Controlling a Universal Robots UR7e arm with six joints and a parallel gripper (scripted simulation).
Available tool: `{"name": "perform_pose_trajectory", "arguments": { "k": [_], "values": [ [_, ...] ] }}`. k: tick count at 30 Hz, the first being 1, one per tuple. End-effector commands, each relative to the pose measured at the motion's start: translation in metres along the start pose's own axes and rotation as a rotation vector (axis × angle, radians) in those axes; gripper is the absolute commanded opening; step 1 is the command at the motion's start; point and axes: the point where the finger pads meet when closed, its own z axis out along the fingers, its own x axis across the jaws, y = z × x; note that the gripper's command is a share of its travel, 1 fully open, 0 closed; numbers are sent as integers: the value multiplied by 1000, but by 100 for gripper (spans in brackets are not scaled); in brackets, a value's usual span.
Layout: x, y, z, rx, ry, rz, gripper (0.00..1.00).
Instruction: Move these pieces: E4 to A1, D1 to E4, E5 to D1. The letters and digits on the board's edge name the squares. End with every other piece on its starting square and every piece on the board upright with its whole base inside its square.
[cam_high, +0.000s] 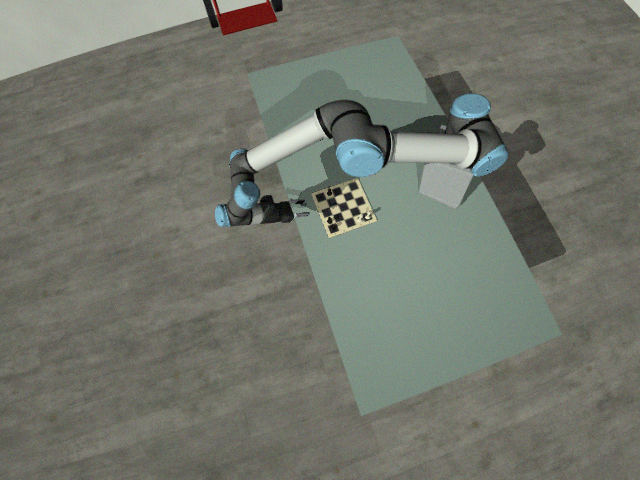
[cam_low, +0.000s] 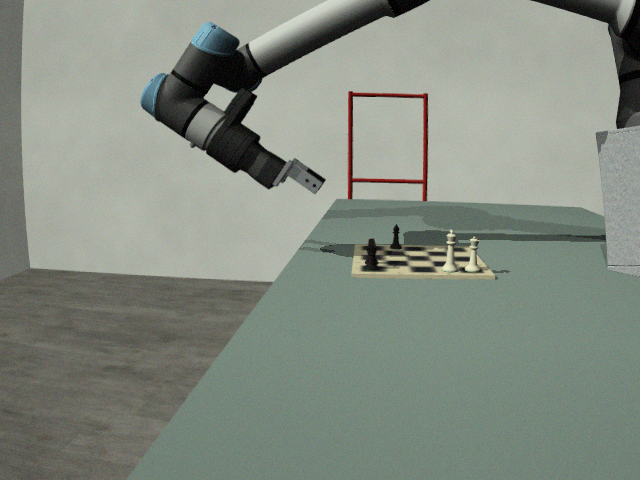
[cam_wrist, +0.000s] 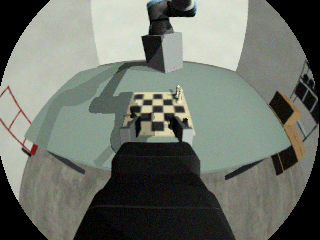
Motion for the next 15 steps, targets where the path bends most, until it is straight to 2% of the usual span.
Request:
{"name": "perform_pose_trajectory", "arguments": {
  "k": [1,15],
  "values": [
    [0,-3,-2,1,0,0,100],
    [1,0,-1,-26,2,-6,100]
  ]
}}
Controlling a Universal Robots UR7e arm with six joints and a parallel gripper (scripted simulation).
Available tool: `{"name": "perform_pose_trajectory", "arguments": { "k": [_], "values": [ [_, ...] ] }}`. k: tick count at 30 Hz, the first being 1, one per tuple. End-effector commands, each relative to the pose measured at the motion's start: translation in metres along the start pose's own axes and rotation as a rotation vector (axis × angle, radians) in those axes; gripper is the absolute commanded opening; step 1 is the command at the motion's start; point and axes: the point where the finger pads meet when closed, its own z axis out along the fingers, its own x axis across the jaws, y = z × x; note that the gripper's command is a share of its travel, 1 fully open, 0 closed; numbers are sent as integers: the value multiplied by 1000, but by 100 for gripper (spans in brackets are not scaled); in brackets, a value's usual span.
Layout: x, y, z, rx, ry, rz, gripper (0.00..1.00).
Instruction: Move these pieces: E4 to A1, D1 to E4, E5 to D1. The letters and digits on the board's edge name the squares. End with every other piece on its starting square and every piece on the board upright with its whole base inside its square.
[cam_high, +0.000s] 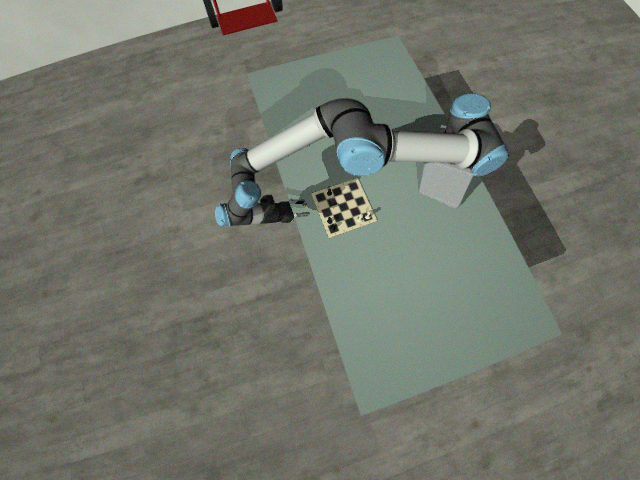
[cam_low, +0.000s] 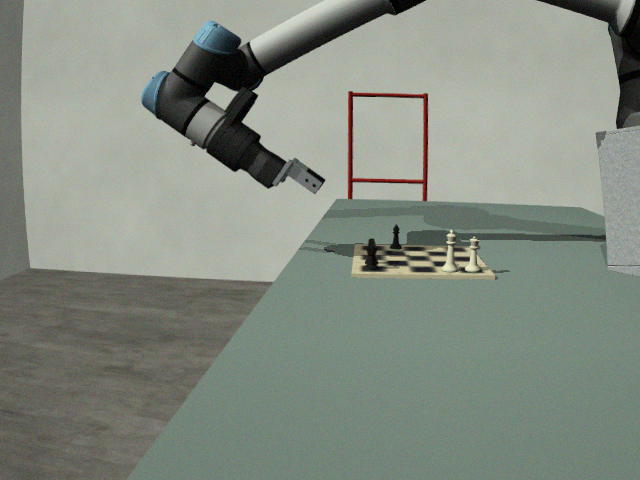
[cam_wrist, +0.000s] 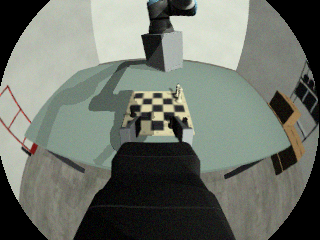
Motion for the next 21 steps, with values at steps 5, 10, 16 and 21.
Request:
{"name": "perform_pose_trajectory", "arguments": {
  "k": [5,10,16,21],
  "values": [
    [1,2,0,-39,2,-9,100],
    [3,4,1,-87,4,-22,100],
    [7,6,4,-169,6,-44,100],
    [9,6,6,-218,5,-57,100]
  ]
}}
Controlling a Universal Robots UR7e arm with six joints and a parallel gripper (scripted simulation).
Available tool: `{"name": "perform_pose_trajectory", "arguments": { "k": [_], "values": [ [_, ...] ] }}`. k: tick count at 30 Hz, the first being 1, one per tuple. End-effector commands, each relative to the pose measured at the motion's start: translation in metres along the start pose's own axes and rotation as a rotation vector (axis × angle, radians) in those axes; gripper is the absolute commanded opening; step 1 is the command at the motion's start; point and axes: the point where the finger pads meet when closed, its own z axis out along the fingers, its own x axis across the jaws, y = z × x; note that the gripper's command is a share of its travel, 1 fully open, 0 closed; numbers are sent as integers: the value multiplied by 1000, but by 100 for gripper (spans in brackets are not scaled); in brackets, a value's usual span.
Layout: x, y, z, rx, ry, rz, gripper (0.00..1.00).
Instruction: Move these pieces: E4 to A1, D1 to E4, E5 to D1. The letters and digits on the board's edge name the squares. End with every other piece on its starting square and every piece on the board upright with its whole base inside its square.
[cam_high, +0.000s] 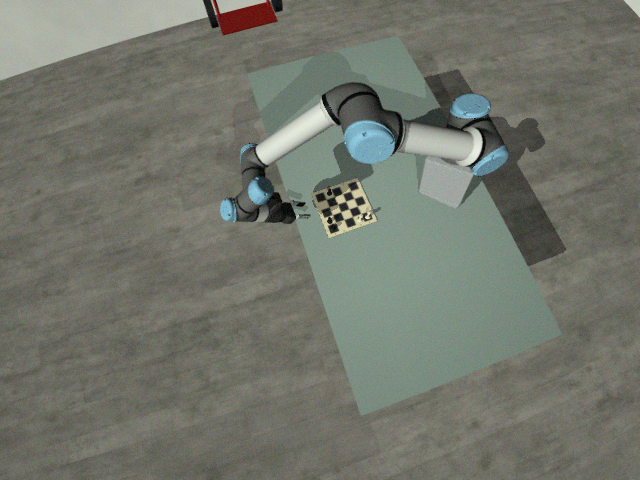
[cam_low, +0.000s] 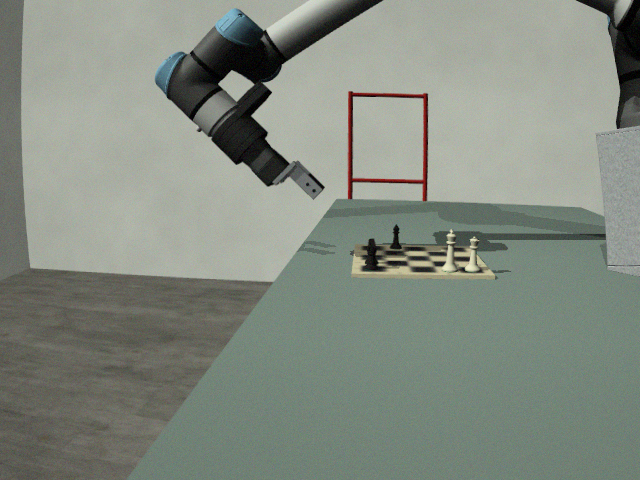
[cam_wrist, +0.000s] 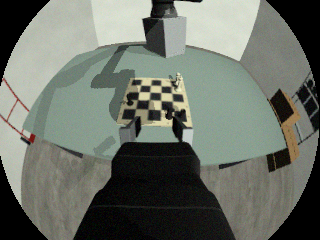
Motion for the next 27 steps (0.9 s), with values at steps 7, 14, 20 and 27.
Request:
{"name": "perform_pose_trajectory", "arguments": {
  "k": [7,14,20,27],
  "values": [
    [8,-4,6,-188,-7,-51,100],
    [12,-10,11,-289,-18,-81,100],
    [19,-24,16,-412,-36,-118,100],
    [26,-44,23,-544,-64,-158,100]
  ]
}}
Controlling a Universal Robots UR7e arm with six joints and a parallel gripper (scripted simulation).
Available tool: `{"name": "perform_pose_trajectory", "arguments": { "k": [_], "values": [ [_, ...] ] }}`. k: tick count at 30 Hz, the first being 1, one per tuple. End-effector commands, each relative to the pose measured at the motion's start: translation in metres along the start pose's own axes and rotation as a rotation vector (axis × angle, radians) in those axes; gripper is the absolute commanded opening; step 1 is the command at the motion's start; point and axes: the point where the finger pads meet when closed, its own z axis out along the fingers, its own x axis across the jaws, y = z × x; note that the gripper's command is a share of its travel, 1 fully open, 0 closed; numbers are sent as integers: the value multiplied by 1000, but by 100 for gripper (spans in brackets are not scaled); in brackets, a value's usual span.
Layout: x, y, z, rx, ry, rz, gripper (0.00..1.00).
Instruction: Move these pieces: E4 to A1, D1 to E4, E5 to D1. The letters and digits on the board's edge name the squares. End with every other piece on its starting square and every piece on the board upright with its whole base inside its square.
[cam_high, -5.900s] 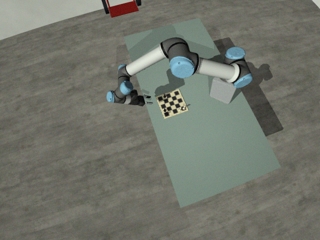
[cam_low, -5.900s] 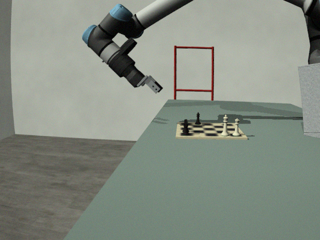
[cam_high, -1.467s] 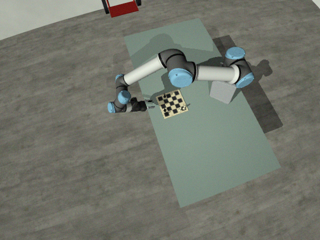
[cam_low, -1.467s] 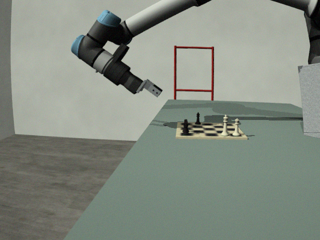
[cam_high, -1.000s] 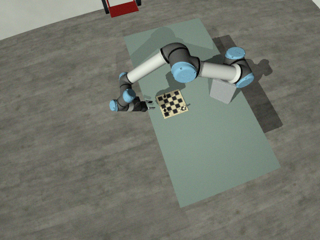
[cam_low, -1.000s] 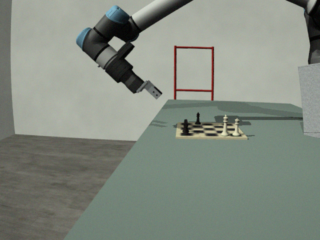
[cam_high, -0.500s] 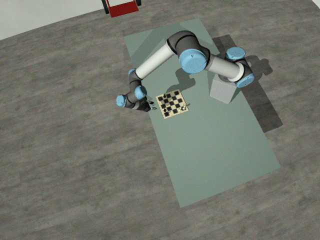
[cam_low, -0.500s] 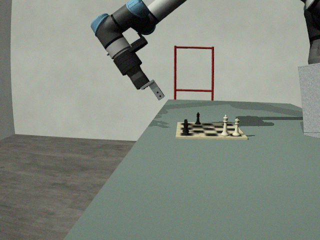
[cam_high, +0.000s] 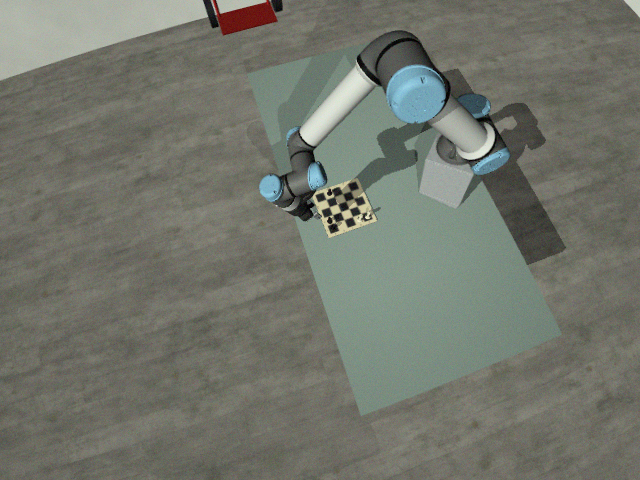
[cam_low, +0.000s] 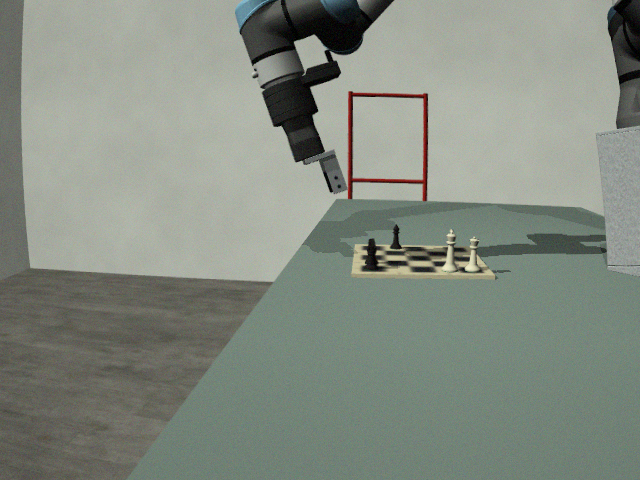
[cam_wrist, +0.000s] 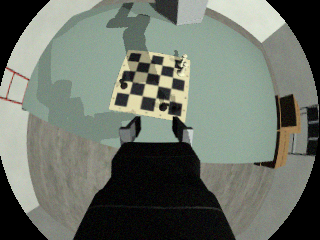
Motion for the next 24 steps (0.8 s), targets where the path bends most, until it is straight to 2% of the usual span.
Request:
{"name": "perform_pose_trajectory", "arguments": {
  "k": [1,4,15,24],
  "values": [
    [7,-13,-3,-107,-21,-30,100],
    [8,-16,-3,-124,-25,-35,100],
    [21,-46,-9,-265,-66,-85,100],
    [26,-58,-11,-312,-81,-102,100]
  ]
}}
